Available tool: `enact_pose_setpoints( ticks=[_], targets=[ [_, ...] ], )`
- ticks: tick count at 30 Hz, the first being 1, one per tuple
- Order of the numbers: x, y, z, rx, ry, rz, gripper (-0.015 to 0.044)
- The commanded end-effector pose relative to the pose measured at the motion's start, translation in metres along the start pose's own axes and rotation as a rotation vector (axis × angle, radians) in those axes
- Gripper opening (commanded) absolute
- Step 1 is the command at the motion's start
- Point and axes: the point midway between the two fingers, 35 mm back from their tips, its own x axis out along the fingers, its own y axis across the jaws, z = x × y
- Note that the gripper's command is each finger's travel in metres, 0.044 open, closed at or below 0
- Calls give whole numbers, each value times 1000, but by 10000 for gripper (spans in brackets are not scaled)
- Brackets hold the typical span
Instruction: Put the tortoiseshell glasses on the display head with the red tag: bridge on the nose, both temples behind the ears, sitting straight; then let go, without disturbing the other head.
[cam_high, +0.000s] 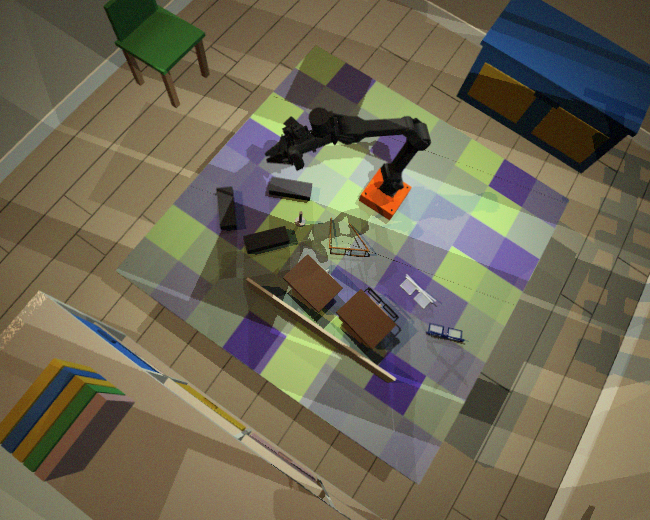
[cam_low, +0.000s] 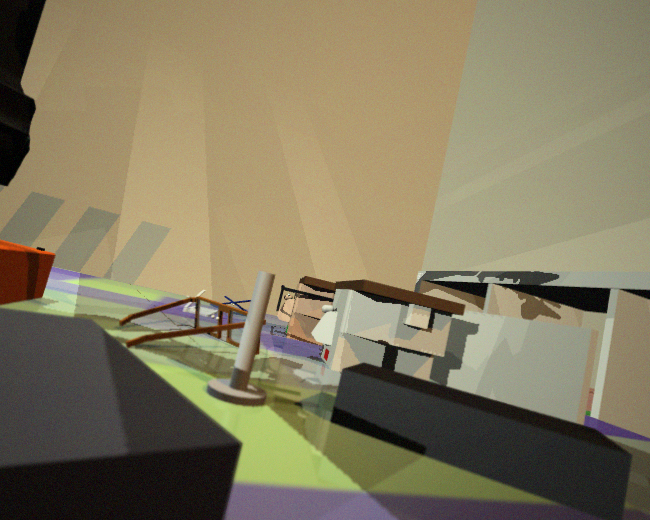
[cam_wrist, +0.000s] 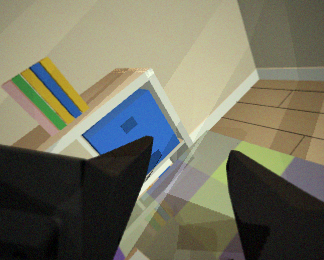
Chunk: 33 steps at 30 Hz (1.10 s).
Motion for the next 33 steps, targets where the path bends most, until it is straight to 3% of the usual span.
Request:
enact_pose_setpoints(
  ticks=[1,11,22,25,33],
  targets=[
    [22,2,-74,59,210,-50,200],
    [18,5,-235,86,652,-217,200],
    [-65,-14,-390,-80,1096,-529,200],
    [-89,-25,-414,-158,1179,-622,200],
    [-90,-26,-416,-165,1185,-630,200]
  ],
)
